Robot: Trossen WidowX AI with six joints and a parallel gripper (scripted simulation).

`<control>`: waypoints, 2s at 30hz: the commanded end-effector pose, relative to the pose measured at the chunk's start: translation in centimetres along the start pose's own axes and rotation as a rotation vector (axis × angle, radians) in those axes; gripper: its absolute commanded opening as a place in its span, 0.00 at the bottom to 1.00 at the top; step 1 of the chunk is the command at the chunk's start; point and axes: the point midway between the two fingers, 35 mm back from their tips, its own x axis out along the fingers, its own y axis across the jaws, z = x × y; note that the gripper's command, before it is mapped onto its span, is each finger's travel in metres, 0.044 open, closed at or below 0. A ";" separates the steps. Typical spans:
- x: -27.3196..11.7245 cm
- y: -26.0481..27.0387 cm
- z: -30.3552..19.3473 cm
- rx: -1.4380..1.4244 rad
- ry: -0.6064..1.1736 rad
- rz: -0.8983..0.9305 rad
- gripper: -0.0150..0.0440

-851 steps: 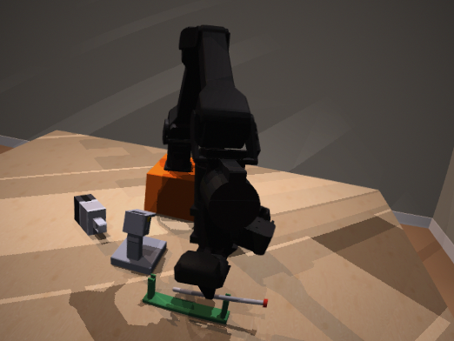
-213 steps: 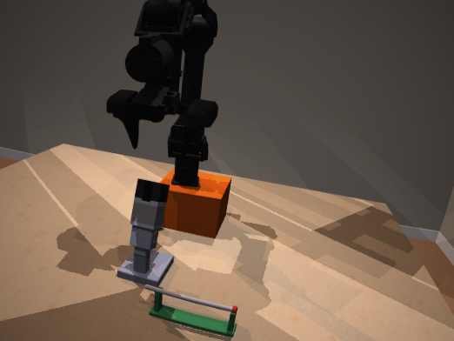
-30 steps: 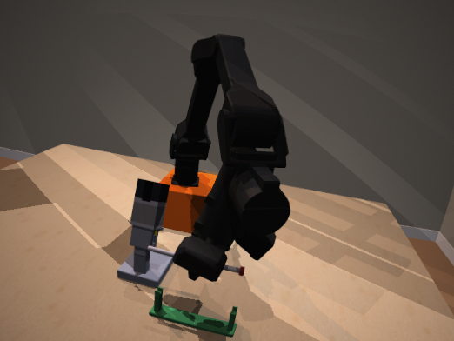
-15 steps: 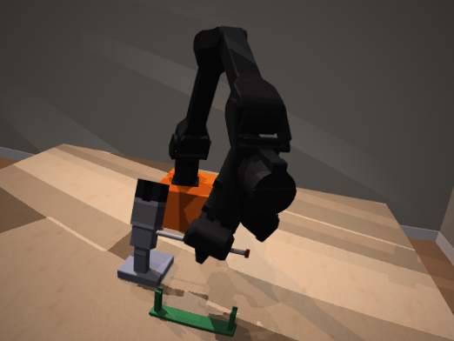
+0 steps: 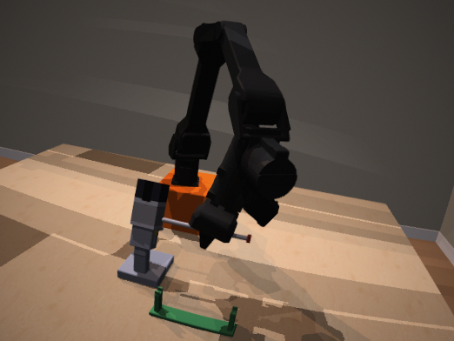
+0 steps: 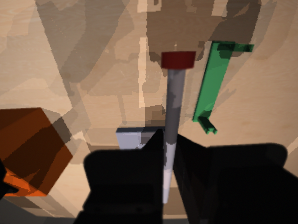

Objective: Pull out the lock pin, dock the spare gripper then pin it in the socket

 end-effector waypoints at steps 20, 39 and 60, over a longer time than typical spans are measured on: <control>5.1 1.4 1.4 -0.007 -0.010 0.001 0.25; 5.0 1.4 0.1 -0.009 -0.011 0.006 0.25; 5.3 1.4 -1.1 -0.009 -0.012 0.010 0.25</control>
